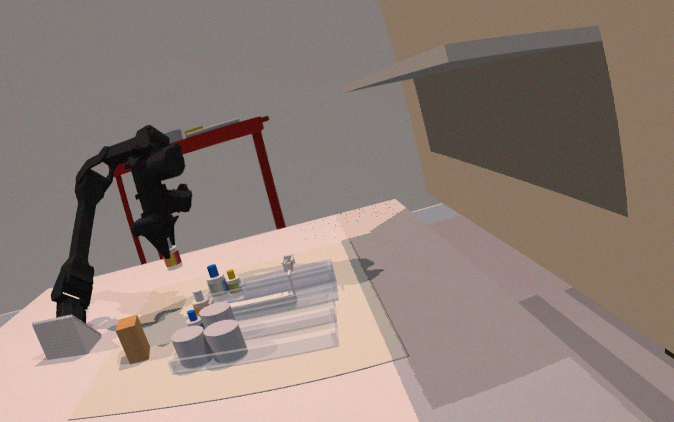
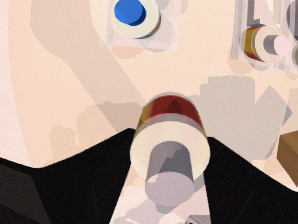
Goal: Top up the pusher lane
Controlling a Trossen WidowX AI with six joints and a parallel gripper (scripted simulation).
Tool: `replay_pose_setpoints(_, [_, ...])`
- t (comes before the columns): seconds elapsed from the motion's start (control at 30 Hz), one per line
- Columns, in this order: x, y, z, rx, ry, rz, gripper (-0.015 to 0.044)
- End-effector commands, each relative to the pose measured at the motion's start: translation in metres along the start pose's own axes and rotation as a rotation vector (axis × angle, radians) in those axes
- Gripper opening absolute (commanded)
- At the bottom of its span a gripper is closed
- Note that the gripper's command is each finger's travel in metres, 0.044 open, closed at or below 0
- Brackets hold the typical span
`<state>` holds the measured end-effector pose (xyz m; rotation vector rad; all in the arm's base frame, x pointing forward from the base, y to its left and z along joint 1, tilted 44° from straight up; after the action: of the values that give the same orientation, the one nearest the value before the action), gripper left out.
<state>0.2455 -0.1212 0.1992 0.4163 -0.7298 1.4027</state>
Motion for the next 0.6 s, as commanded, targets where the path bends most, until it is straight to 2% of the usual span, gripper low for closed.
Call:
replay_pose_setpoints(0.0, [-0.024, -0.003, -0.009, 0.008, 0.001, -0.003, 0.0])
replay_pose_setpoints(0.37, [-0.088, -0.005, -0.041, 0.019, 0.005, 0.002, 0.0])
replay_pose_setpoints(0.57, [-0.091, -0.005, -0.045, 0.018, 0.004, 0.003, 0.0])
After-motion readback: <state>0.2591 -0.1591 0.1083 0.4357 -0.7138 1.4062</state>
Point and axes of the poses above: the point midway between the two fingers, 35 mm back from their tips, its own z axis back along the fingers, its own x axis across the jaws, y = z × x, the point moved 6 cm from there along z, back along the fingers, and after that the axes turned 11 degrees about z, right-handed, at the moved point
